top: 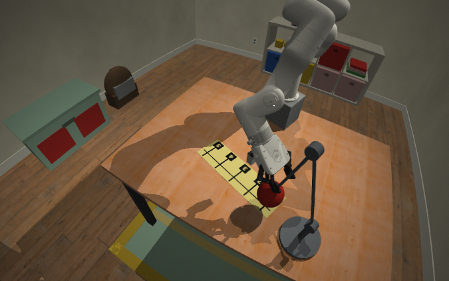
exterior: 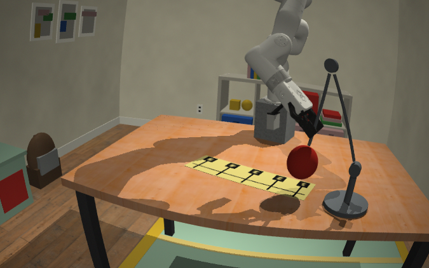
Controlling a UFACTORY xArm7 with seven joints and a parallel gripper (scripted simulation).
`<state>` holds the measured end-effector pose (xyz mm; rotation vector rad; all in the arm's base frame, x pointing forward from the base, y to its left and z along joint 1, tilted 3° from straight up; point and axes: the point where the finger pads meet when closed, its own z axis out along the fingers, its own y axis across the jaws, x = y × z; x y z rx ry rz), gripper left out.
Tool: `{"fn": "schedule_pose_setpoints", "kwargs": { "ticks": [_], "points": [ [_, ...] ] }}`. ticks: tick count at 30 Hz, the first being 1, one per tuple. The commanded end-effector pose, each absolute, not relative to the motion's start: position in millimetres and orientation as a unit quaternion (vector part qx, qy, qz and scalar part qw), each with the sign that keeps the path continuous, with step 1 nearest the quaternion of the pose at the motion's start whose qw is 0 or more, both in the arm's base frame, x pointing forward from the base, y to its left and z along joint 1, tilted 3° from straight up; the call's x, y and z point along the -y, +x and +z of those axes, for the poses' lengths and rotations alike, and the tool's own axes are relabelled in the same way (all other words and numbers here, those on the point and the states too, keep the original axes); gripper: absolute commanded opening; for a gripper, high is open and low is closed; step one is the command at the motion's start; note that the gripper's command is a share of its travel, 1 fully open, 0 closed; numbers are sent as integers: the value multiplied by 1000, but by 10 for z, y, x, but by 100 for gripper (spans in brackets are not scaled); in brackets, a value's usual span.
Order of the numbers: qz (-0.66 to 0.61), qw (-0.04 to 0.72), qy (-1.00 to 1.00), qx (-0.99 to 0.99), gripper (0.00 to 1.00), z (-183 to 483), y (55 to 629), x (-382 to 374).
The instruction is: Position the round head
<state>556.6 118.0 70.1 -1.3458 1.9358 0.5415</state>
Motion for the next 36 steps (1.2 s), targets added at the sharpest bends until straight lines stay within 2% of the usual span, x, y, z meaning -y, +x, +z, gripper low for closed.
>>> {"fn": "schedule_pose_setpoints", "kwargs": {
  "ticks": [1,36],
  "points": [
    [208,355,-521,-748,0,720,5579,-1177],
    [208,355,-520,-748,0,707,5533,-1064]
  ]
}}
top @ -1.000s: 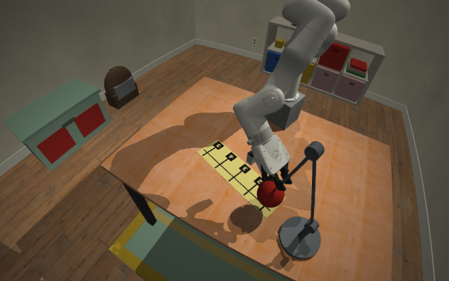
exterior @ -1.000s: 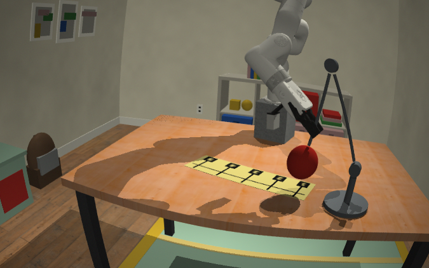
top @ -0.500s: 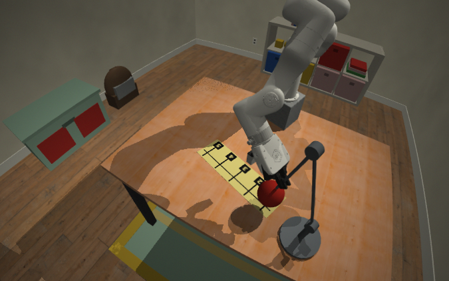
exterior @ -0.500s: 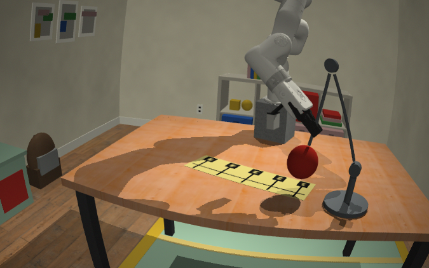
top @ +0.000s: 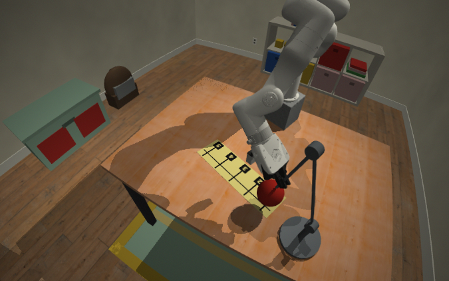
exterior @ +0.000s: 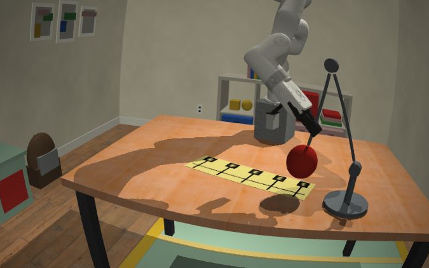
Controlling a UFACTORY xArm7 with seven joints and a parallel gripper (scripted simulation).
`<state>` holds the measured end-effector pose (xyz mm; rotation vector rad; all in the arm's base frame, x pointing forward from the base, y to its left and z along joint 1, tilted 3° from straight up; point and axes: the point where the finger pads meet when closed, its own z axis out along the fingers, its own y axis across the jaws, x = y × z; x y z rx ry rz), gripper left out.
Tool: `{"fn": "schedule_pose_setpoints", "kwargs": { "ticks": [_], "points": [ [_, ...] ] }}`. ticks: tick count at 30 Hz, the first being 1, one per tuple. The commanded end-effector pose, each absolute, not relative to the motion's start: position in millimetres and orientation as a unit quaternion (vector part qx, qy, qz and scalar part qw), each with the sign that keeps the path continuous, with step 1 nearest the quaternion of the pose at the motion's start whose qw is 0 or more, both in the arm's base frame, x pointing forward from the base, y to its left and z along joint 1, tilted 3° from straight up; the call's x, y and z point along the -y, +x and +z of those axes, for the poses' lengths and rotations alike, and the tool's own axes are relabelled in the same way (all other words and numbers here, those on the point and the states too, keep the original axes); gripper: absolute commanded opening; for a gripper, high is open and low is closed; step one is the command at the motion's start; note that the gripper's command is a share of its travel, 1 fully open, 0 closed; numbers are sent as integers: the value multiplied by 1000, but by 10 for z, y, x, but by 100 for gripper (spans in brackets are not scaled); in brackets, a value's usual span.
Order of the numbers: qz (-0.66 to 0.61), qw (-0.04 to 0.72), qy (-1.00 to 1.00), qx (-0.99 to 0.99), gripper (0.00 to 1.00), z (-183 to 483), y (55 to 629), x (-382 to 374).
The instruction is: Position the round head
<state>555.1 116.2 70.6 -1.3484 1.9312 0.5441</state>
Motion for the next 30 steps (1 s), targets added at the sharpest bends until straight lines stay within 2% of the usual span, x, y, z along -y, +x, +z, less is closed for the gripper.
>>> {"fn": "schedule_pose_setpoints", "kwargs": {
  "ticks": [1,30],
  "points": [
    [208,355,-520,-748,0,704,5524,-1042],
    [209,355,-521,-748,0,639,5322,-507]
  ]
}}
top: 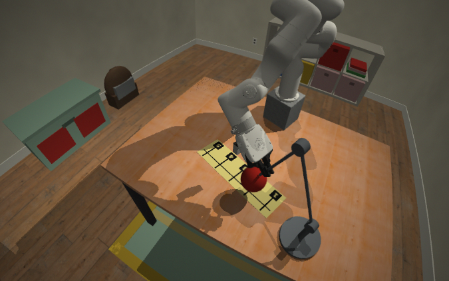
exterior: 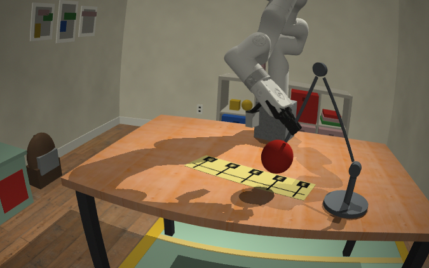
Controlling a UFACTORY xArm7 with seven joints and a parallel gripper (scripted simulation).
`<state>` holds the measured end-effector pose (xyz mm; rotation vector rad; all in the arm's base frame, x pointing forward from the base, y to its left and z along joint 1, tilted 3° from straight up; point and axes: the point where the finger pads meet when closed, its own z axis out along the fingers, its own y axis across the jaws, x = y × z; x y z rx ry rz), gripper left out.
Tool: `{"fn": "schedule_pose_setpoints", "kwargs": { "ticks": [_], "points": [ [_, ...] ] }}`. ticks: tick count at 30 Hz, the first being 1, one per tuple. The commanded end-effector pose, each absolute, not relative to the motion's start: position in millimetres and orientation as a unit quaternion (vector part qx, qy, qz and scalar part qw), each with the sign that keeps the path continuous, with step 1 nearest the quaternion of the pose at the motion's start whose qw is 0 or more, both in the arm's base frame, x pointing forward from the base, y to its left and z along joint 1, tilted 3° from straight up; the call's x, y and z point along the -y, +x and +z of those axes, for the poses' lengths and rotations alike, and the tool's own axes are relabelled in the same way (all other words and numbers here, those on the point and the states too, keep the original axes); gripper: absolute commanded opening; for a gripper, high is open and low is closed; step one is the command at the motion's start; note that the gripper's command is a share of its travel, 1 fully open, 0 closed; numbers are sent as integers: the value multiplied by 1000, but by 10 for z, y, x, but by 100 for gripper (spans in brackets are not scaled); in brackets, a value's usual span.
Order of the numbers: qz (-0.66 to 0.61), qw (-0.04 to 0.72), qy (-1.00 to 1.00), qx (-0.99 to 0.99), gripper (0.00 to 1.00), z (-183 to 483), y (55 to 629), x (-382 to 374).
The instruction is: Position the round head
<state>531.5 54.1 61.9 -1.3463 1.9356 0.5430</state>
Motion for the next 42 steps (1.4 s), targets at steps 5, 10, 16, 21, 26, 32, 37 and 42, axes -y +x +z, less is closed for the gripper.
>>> {"fn": "schedule_pose_setpoints", "kwargs": {
  "ticks": [5,10,16,21,26,32,37,42],
  "points": [
    [209,355,-521,-748,0,644,5318,-470],
    [209,355,-521,-748,0,649,5314,-433],
    [209,355,-521,-748,0,653,5311,-404],
    [209,355,-521,-748,0,645,5324,-459],
    [209,355,-521,-748,0,636,5337,-515],
    [209,355,-521,-748,0,627,5350,-571],
    [209,355,-521,-748,0,642,5339,-539],
    [209,355,-521,-748,0,659,5326,-499]
  ]
}}
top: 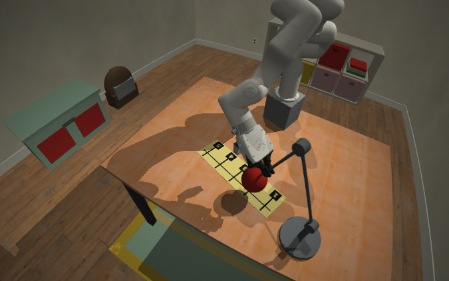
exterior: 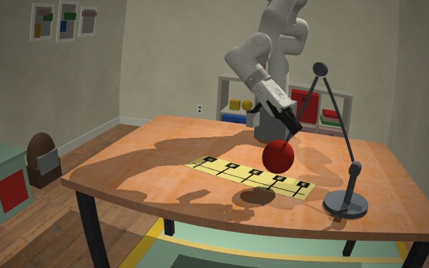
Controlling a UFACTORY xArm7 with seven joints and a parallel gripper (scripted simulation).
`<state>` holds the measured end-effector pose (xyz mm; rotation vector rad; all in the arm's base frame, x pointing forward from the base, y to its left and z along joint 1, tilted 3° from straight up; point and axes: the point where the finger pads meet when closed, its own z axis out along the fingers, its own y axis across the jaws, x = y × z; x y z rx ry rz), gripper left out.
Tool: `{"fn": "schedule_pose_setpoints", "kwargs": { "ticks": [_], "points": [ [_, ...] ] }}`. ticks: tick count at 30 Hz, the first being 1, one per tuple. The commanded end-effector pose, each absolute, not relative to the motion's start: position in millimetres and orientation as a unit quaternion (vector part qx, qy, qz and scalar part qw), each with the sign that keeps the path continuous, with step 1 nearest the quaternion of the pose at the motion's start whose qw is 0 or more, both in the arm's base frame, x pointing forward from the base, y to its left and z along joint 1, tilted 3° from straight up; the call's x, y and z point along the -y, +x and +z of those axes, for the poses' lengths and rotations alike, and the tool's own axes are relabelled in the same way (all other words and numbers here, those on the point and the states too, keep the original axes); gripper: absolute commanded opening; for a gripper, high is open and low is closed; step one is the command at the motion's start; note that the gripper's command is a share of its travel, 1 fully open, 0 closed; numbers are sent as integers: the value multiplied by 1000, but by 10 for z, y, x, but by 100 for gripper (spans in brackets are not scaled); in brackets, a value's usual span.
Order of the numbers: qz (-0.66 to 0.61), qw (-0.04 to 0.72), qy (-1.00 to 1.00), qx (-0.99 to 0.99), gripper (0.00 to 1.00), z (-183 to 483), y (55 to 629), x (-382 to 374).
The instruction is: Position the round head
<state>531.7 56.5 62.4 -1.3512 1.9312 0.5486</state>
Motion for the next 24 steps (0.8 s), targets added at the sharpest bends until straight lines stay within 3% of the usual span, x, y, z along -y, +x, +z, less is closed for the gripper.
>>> {"fn": "schedule_pose_setpoints", "kwargs": {
  "ticks": [1,8,9,24],
  "points": [
    [209,355,-521,-748,0,663,5323,-491],
    [209,355,-521,-748,0,681,5310,-452],
    [209,355,-521,-747,100,680,5310,-454],
    [210,355,-522,-746,100,674,5309,-487]
  ]
}}
